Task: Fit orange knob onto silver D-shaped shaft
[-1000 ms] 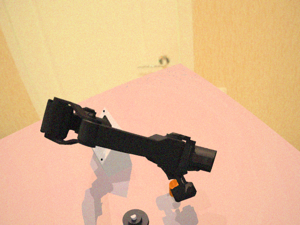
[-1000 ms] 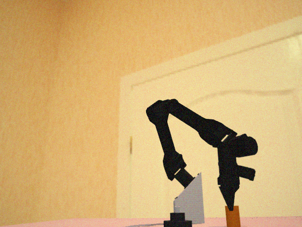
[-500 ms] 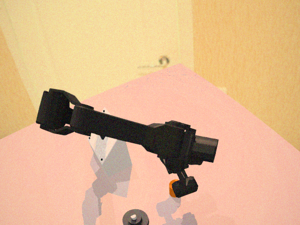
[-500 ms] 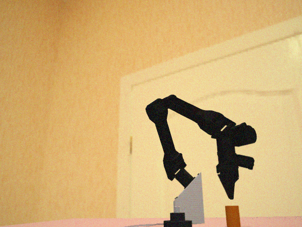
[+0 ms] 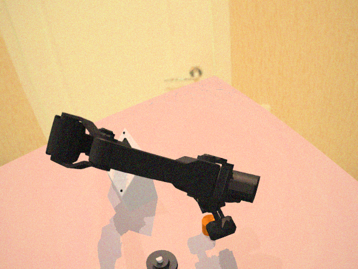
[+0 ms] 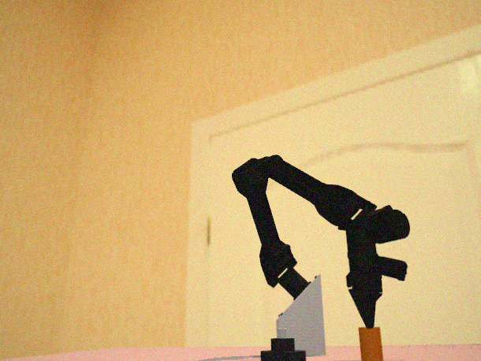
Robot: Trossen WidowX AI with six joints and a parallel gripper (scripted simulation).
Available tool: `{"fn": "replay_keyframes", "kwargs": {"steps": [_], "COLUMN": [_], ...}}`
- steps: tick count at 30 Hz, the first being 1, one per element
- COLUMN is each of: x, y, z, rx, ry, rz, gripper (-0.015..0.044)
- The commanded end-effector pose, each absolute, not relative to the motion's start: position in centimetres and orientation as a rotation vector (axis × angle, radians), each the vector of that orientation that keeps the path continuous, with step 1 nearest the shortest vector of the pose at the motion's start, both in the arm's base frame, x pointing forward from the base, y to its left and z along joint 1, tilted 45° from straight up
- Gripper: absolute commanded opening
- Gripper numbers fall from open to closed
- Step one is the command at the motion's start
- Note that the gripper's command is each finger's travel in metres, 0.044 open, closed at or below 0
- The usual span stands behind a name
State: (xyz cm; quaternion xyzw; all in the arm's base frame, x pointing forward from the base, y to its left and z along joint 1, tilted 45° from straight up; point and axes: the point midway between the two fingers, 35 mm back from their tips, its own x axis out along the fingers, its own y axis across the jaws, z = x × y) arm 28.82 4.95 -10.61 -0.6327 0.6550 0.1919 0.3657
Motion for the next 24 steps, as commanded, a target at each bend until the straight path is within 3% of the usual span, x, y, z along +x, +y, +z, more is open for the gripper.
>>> {"fn": "replay_keyframes", "kwargs": {"steps": [1,24], "x": [28.8,28.9], "y": [4.3,1.6], "z": [-11.2,-13.7], "rx": [-1.632,-1.635], "ry": [1.689,1.691], "rz": [0.495,0.492], "gripper": [0.044,0.044]}}
